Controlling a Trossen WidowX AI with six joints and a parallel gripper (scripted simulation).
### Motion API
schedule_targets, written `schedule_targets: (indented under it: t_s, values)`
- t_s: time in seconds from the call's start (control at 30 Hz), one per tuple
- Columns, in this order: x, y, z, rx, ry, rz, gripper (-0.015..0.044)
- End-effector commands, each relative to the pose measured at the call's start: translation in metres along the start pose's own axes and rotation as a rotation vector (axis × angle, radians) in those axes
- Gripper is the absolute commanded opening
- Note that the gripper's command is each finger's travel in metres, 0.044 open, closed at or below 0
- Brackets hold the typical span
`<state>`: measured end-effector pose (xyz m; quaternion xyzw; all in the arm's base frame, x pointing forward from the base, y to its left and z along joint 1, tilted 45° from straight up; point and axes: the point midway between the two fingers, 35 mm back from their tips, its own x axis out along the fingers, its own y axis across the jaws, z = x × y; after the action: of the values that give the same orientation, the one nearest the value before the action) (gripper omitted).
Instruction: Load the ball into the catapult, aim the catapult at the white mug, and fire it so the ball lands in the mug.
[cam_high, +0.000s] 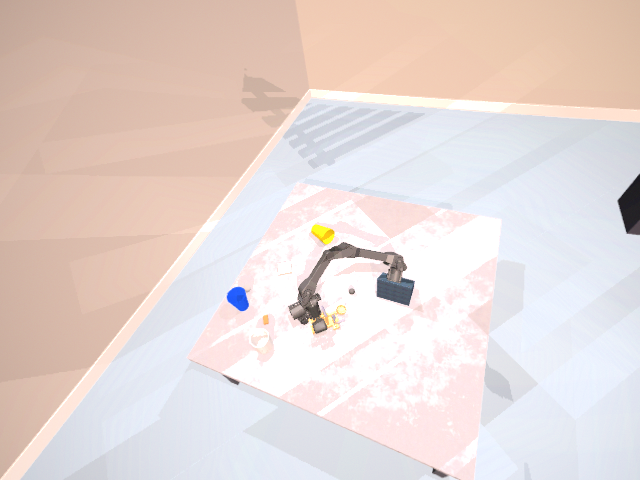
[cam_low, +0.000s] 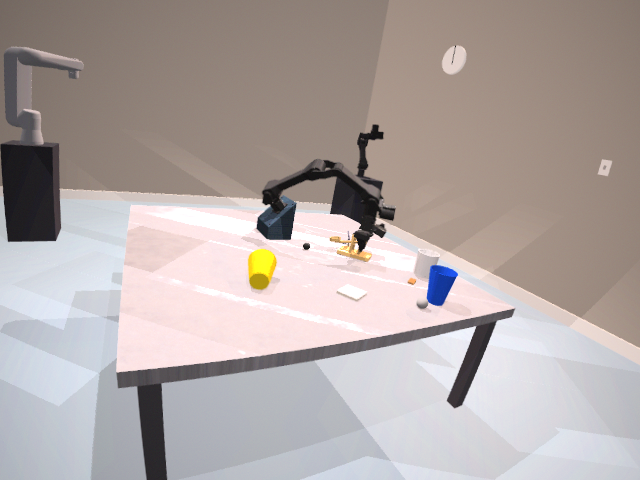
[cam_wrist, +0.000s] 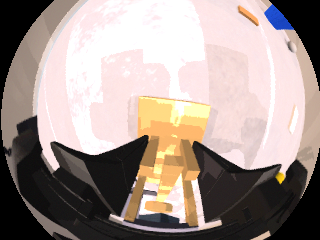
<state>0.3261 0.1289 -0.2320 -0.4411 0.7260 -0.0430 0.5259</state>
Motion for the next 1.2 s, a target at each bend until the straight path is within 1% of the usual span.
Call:
schedule_targets:
  t_s: [0.0,0.03,0.07,0.2,1.17]
  values:
    - [-0.024,0.001,0.001,-0.001,-0.001,0.002,0.0032]
    - [-0.038,0.001,0.001,-0.001,-0.001,0.002,0.0006]
    - [-0.047,0.001,0.000,-0.001,-0.001,0.002,0.0000]
    - [-0.050,0.001,0.000,-0.001,-0.001,0.002,0.0000]
    - [-0.005,-0.001,0.002,-0.003,0.001,-0.002,0.0000]
